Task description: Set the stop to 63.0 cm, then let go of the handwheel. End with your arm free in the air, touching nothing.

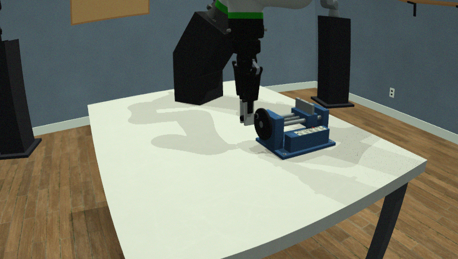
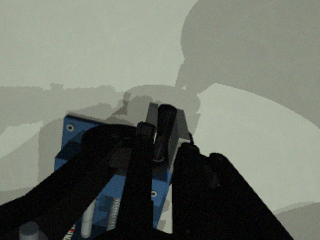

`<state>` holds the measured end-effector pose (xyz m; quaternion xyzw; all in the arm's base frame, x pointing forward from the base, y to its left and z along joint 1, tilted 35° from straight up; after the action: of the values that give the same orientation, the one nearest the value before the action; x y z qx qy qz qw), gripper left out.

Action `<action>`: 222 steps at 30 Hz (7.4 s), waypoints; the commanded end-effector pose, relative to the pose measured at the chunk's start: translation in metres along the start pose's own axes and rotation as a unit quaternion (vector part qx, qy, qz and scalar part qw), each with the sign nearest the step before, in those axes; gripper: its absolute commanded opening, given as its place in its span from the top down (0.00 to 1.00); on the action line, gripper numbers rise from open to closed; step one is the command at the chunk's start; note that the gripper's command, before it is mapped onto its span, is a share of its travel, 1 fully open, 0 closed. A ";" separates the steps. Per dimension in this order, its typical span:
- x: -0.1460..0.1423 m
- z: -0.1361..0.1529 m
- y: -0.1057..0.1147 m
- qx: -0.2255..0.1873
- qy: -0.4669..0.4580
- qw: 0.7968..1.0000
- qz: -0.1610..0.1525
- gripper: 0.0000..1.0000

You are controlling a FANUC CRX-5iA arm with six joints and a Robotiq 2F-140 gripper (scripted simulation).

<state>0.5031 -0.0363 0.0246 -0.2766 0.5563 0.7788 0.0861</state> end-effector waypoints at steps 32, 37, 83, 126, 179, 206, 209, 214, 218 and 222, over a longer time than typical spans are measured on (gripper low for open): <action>0.001 0.000 -0.003 0.000 0.000 1.000 0.000 0.96; 0.002 0.000 -0.004 0.000 0.000 1.000 0.000 0.96; 0.001 0.000 -0.030 0.000 0.000 1.000 0.000 0.96; -0.051 -0.008 -0.034 0.000 0.000 1.000 0.000 0.96; 0.003 0.000 -0.005 0.000 0.000 1.000 0.000 0.96; -0.016 -0.003 -0.045 0.000 0.000 1.000 0.000 0.96; -0.023 -0.004 -0.047 0.000 0.000 1.000 0.000 0.96; -0.029 -0.005 -0.047 0.000 0.000 1.000 0.000 0.96; -0.038 -0.006 -0.045 0.000 0.000 1.000 0.000 0.96; -0.046 -0.007 -0.039 0.000 0.000 1.000 0.000 0.96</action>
<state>0.5578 -0.0192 0.0087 -0.2769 0.5562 0.7788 0.0864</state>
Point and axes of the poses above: the point where the finger pads meet when closed, its own y axis back along the fingers, its own x axis across the jaws, z = x × y, the point moved 5 cm from there along y, back along the fingers, and after that the axes turned 9 degrees about y, right-handed, at the moved point
